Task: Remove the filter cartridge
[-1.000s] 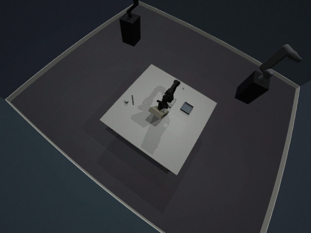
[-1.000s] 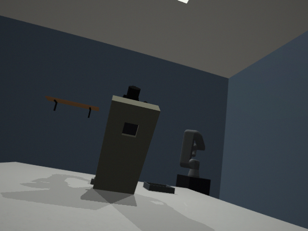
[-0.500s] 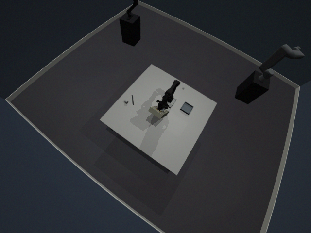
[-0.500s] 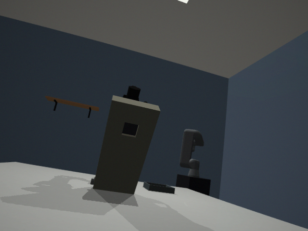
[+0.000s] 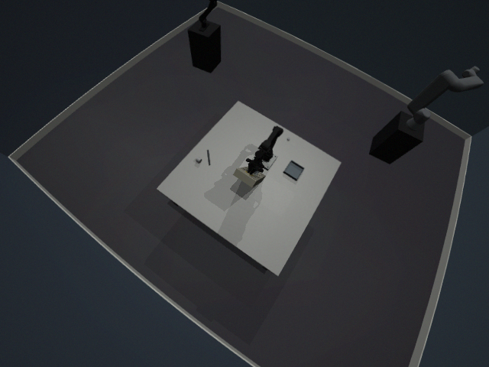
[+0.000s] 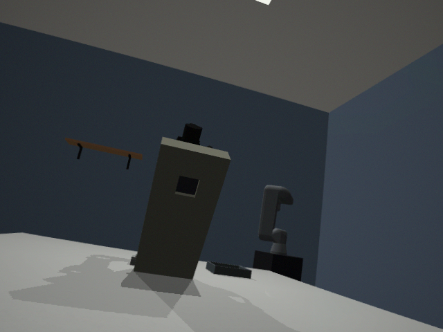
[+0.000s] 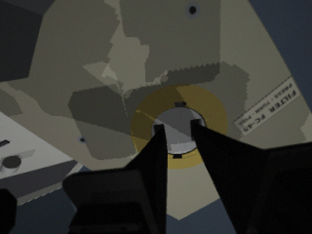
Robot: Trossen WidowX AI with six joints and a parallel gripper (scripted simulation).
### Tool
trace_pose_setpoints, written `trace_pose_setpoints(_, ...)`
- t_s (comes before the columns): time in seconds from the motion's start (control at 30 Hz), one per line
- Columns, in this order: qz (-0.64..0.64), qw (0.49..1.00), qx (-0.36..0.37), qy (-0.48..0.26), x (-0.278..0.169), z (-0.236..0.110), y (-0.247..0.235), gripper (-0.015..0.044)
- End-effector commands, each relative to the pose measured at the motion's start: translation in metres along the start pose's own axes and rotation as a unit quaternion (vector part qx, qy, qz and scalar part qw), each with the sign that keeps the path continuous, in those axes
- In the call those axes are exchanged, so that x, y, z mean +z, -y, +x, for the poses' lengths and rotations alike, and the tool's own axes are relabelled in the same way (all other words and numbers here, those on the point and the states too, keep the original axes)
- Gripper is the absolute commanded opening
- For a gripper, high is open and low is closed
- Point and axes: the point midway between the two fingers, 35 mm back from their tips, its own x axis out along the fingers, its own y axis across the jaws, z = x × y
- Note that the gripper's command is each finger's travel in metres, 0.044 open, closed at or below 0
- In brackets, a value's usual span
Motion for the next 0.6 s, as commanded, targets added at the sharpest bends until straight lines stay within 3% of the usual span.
trace_pose_setpoints(0.0,-0.003,1.000,0.000,0.004,0.0021,0.0036,-0.0006,0.0117)
trace_pose_setpoints(0.57,-0.003,1.000,0.000,0.004,0.0020,0.0093,-0.0006,0.0117)
